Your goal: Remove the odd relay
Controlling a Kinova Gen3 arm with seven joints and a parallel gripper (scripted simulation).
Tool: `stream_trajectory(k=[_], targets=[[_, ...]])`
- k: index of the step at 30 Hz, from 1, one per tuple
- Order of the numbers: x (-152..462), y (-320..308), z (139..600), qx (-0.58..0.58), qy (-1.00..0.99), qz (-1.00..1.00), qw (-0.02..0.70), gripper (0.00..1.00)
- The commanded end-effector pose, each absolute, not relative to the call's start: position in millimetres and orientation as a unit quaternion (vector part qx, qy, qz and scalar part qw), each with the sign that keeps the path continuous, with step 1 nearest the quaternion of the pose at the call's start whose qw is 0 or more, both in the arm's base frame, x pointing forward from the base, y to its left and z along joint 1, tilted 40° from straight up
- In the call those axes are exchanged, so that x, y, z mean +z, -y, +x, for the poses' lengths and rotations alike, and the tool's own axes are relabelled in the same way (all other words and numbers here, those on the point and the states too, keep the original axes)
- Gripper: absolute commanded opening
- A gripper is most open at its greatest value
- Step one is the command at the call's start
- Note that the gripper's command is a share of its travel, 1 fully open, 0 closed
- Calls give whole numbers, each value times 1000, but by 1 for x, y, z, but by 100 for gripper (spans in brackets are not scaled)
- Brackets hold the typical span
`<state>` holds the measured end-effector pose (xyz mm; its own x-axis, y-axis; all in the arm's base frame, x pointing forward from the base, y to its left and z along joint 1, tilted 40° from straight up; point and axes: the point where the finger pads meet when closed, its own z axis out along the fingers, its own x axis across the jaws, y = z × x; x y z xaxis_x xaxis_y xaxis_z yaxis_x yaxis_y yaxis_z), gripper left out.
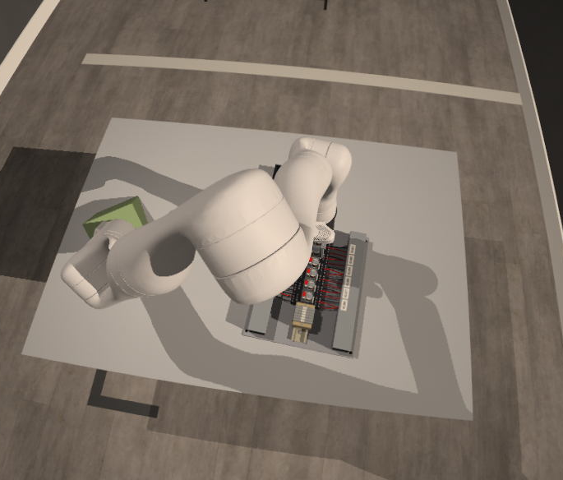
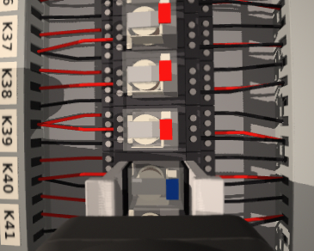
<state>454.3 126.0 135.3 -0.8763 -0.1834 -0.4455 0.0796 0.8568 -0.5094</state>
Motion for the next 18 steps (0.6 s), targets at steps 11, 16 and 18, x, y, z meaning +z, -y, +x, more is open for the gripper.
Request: stream_trajectory(k=[11,16,18], targets=[[136,-127,454,-265,-929,-30,255,0],[136,-127,454,-265,-928,-32,261,0],[135,-127,454,-265,-928,-32,262,0]])
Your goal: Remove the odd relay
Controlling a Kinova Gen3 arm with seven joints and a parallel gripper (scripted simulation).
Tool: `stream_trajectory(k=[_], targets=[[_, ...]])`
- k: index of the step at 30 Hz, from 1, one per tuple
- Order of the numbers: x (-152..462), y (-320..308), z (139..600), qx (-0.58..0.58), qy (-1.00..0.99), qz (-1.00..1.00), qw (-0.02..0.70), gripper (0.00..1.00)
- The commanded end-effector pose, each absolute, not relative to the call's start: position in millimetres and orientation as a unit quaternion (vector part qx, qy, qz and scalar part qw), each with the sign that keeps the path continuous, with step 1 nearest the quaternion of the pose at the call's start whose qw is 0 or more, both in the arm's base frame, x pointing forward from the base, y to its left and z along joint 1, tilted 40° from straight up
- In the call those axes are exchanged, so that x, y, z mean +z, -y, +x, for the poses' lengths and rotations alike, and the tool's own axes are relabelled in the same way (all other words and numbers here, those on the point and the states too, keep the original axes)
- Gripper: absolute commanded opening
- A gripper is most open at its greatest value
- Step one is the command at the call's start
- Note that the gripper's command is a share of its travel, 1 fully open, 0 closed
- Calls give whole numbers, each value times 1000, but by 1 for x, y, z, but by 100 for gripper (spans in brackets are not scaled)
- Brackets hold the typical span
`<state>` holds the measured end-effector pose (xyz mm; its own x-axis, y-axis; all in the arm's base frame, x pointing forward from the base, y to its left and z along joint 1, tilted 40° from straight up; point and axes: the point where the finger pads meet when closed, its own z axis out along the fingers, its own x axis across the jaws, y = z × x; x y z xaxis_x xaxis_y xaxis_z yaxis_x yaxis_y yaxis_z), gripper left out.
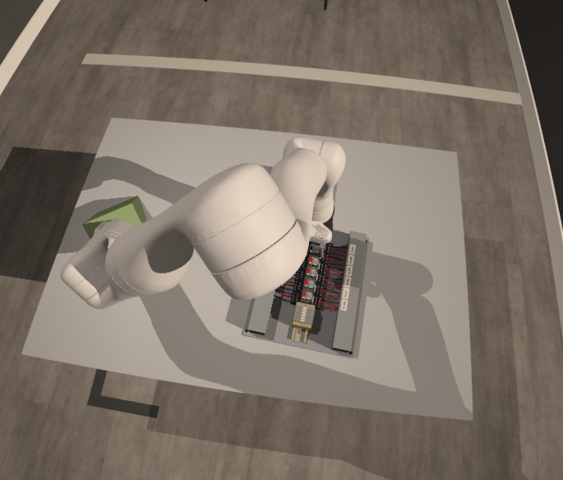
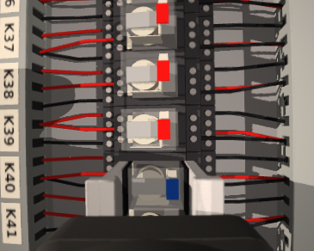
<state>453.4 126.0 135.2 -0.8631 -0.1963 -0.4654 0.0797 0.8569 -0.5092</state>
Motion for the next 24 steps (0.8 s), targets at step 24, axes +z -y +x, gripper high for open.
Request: stream_trajectory(k=[24], targets=[[136,-127,454,-265,-931,-29,250,0]])
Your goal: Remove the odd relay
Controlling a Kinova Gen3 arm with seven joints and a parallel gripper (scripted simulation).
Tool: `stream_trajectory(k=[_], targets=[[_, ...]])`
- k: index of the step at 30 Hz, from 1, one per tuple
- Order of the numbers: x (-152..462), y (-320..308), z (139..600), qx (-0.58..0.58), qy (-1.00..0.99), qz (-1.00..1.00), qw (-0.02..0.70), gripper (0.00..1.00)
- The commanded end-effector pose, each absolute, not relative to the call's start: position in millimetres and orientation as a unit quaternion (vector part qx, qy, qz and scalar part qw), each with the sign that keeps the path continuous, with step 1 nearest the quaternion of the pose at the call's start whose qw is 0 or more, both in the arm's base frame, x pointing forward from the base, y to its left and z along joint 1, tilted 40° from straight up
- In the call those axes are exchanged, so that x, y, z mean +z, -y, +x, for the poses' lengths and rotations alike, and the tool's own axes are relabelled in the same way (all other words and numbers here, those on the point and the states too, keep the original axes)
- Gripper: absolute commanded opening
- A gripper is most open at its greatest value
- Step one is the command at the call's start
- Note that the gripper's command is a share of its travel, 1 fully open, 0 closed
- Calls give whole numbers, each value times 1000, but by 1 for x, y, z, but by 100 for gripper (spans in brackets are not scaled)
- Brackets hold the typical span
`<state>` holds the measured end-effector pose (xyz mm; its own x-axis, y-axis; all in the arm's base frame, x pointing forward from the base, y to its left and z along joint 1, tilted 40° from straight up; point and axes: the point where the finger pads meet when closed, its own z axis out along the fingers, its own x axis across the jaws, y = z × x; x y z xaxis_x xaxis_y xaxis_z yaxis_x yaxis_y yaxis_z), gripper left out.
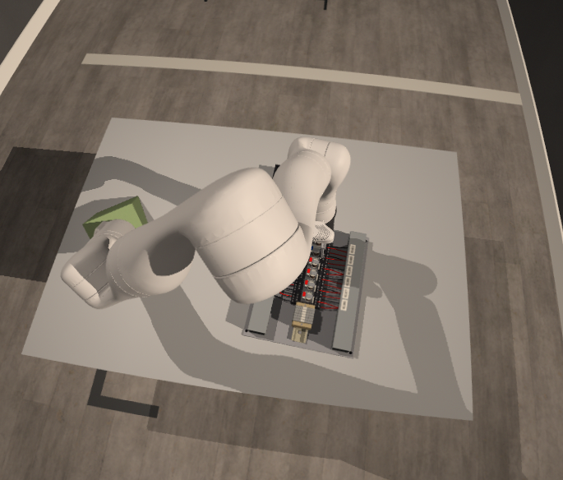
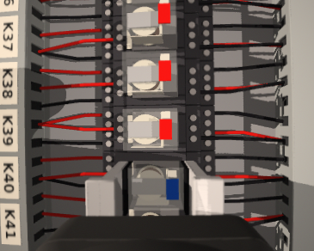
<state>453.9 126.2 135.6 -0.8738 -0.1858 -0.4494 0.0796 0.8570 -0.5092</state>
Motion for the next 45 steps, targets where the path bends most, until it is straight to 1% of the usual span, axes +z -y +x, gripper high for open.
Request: stream_trajectory(k=[1,45], targets=[[136,-127,454,-265,-931,-28,249,0],[137,-127,456,-266,-940,-19,214,0]])
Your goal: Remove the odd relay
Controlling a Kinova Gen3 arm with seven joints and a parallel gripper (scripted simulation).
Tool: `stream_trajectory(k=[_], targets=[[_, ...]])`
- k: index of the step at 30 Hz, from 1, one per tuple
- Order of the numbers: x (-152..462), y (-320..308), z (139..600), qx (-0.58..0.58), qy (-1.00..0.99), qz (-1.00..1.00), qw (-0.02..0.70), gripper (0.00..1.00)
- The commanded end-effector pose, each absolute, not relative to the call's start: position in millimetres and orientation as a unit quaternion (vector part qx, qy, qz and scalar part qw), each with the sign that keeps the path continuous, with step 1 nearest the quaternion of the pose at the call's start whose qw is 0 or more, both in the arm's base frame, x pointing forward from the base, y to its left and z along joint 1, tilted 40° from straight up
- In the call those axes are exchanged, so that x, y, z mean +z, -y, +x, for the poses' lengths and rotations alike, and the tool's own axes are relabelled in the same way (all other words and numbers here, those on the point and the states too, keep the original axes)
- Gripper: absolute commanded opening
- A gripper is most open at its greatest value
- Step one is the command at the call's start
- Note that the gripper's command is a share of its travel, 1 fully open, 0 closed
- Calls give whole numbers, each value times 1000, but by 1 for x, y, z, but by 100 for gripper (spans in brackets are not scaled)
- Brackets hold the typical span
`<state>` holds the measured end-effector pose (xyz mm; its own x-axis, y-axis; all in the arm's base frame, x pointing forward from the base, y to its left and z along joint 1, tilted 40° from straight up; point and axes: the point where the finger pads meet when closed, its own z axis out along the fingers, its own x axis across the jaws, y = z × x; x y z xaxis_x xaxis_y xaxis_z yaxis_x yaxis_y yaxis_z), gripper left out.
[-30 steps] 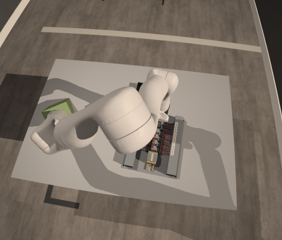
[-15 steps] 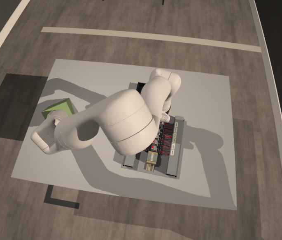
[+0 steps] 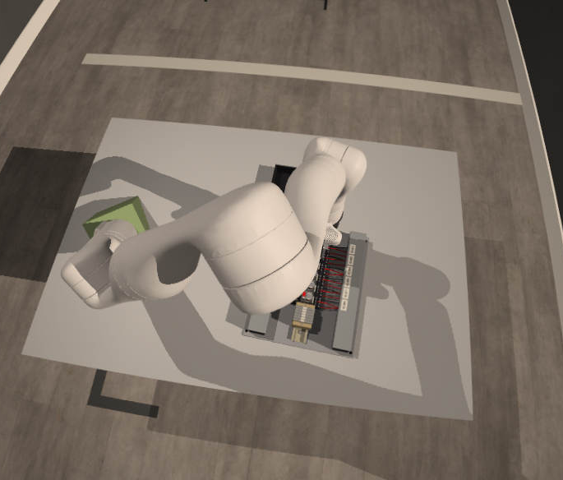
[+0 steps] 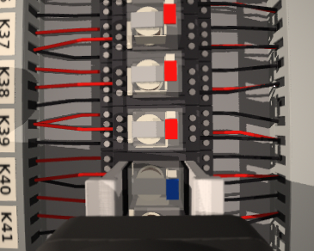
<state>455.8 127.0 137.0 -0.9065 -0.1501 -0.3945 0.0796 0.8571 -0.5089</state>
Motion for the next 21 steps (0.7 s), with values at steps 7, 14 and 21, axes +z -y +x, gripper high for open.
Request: stream_trajectory(k=[7,14,21], targets=[[137,-128,456,-266,-940,-18,212,0],[137,-128,457,-266,-942,-16,204,0],[138,-128,457,-266,-942,-15,201,0]])
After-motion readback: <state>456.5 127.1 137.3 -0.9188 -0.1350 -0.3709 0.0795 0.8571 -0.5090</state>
